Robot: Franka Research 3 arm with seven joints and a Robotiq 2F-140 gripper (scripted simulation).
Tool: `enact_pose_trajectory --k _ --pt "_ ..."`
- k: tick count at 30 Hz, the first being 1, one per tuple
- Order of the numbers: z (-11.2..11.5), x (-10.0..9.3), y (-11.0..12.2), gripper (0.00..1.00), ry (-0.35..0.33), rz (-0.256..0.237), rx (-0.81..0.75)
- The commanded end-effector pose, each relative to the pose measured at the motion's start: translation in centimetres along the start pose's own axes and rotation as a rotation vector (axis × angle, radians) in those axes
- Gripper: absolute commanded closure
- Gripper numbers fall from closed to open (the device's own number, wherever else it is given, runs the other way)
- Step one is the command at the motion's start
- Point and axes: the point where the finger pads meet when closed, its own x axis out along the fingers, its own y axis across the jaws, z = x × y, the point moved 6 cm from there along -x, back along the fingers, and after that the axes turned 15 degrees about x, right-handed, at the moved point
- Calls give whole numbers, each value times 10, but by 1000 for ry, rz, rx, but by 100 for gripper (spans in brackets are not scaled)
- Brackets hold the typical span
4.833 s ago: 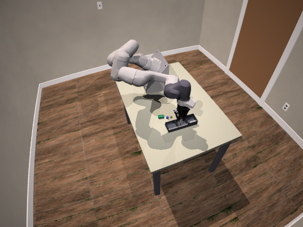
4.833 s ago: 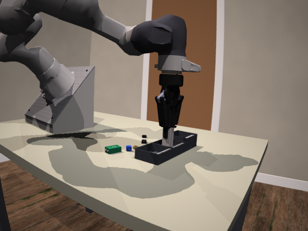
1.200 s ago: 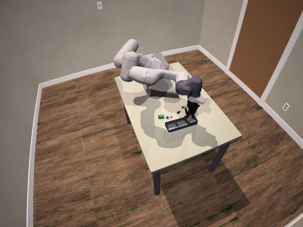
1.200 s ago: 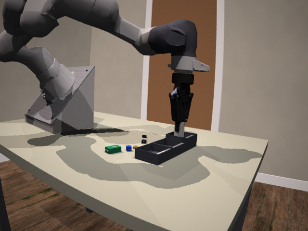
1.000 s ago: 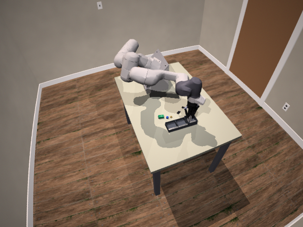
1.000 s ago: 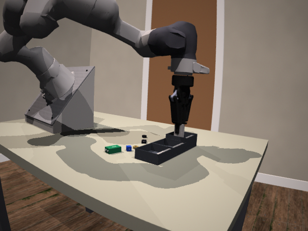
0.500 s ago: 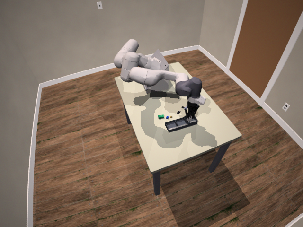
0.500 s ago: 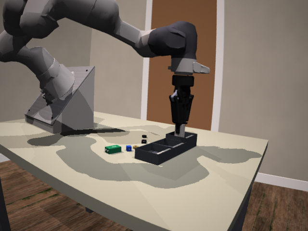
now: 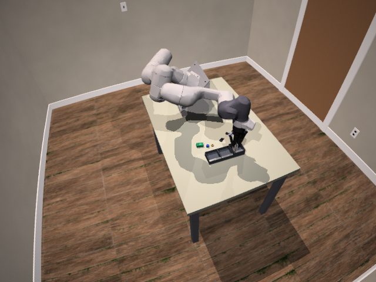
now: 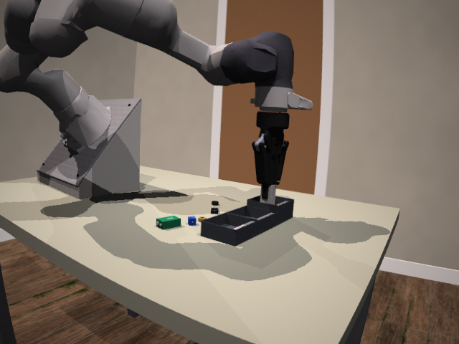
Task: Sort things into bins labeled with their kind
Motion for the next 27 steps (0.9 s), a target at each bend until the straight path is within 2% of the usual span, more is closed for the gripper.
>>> enact_pose_trajectory --k 1,22,27 --pt "-1 1 0 95 2 0 9" --pt "-1 1 0 95 2 0 9" --pt "-1 -5 0 95 2 0 9"
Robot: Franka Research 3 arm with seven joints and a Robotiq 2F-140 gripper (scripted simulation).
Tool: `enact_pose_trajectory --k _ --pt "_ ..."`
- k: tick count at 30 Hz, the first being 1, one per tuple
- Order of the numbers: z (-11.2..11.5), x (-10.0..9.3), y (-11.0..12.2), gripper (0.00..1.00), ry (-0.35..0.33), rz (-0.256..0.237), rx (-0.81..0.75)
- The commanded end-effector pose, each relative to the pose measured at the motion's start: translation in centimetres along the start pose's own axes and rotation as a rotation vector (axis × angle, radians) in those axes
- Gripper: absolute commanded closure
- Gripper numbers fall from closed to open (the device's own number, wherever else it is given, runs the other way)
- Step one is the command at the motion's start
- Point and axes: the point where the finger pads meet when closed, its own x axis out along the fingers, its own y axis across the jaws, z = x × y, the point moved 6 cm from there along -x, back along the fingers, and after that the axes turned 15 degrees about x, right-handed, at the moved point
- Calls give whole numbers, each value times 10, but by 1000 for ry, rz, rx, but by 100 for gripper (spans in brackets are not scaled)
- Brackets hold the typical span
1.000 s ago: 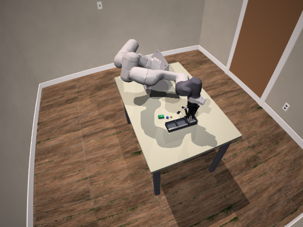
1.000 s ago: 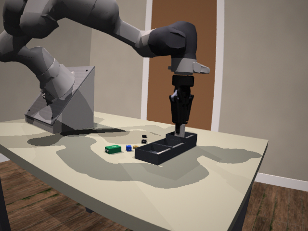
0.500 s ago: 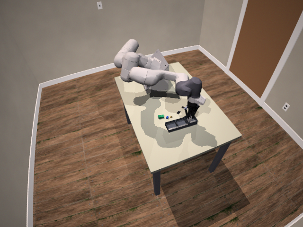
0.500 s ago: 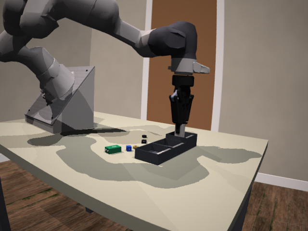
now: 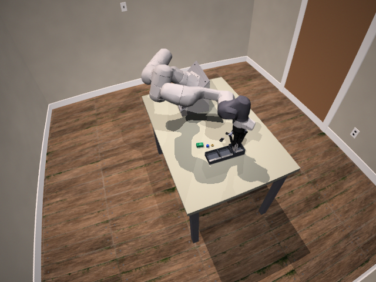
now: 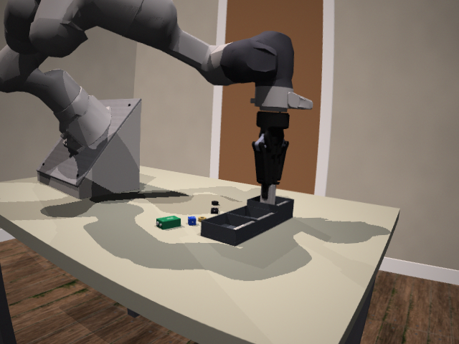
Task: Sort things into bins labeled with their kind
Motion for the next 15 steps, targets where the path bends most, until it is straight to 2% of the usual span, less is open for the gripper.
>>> enact_pose_trajectory --k 1,15 --pt "-1 -6 0 95 2 -1 7" --pt "-1 -22 0 95 2 -1 7"
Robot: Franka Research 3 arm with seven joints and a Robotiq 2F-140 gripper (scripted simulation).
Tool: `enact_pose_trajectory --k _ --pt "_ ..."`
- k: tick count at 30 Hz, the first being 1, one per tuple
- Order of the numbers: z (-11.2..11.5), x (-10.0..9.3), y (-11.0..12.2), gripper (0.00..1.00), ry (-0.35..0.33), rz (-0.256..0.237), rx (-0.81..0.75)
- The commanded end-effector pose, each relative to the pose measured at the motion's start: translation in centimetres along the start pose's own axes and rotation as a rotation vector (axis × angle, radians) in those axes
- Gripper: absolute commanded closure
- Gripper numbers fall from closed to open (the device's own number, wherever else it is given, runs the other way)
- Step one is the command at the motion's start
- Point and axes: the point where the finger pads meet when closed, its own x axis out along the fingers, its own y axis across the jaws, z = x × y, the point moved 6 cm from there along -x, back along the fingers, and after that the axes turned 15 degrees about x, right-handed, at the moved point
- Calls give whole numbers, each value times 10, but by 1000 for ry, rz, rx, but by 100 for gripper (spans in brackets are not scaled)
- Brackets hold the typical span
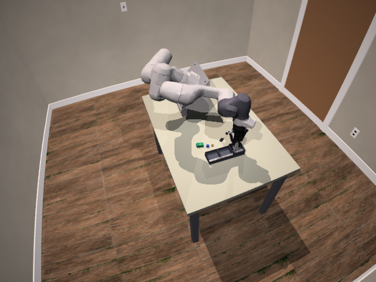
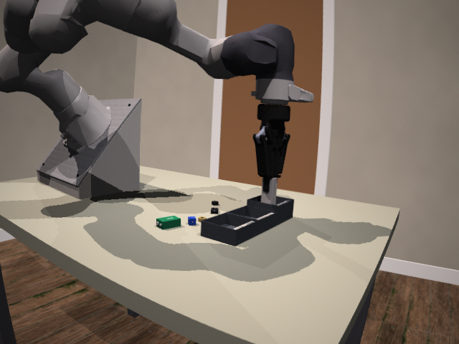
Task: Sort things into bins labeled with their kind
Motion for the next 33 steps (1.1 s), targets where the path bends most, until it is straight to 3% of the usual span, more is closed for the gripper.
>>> enact_pose_trajectory --k 1,9,15,27,33 --pt "2 -7 0 95 -1 2 2" --pt "2 -20 0 95 -1 2 2" --pt "2 -41 0 95 -1 2 2" --pt "2 -41 0 95 -1 2 2" --pt "2 -91 0 95 -1 2 2"
